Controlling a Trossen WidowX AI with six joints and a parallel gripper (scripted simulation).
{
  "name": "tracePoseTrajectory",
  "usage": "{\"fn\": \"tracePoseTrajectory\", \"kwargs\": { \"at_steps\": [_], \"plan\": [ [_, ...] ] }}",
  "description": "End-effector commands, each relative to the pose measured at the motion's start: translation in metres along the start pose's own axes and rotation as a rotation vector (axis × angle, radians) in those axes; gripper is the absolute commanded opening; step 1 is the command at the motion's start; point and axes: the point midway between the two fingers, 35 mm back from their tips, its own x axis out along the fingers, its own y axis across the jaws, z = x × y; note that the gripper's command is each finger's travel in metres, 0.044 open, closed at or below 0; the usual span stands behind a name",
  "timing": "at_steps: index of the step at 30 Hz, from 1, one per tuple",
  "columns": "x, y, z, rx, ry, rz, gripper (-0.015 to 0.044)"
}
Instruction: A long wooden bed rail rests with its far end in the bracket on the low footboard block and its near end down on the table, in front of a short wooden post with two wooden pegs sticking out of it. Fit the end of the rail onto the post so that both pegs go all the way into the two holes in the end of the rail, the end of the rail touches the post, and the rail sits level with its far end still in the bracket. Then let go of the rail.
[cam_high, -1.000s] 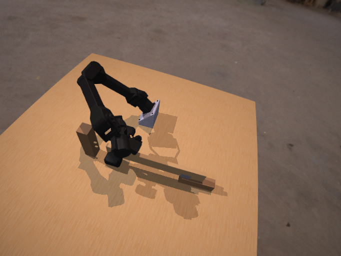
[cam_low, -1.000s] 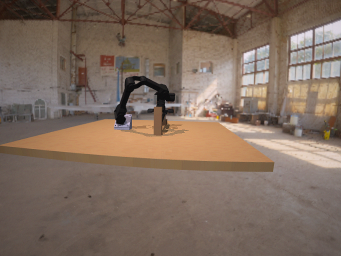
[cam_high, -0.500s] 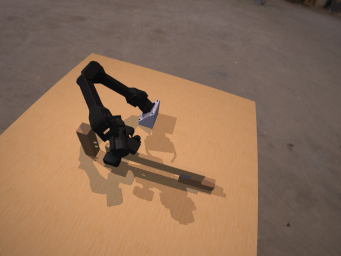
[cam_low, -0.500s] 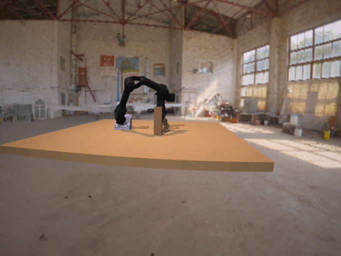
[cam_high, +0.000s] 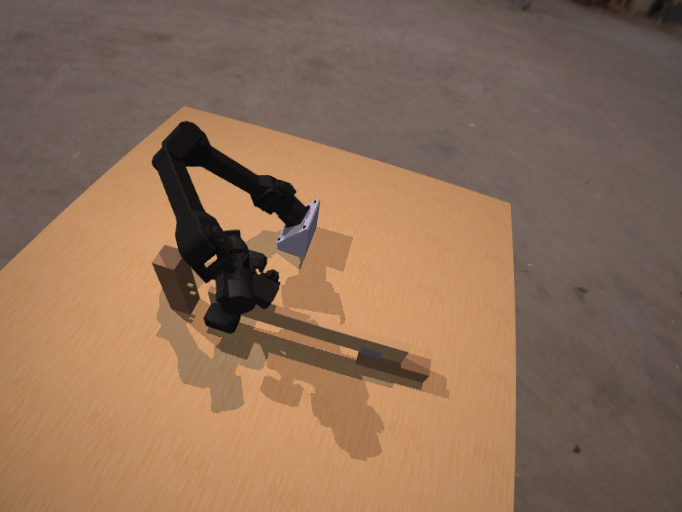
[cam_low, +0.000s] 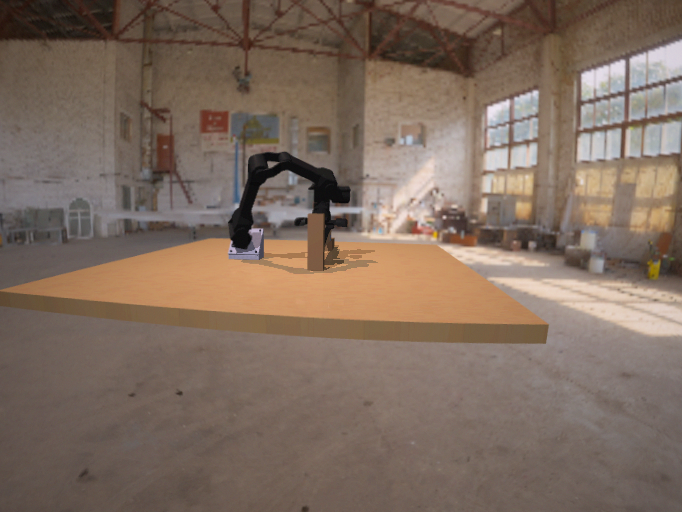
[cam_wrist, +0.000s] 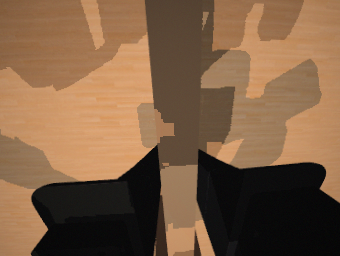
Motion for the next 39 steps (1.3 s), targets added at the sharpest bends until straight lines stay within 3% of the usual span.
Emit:
{"fn": "tracePoseTrajectory", "kwargs": {
  "at_steps": [1,39],
  "plan": [
    [-0.001,0.000,-0.002,-0.003,-0.001,-0.002,0.0000],
    [-0.001,0.000,-0.014,-0.003,-0.001,-0.002,0.0000]
  ]
}}
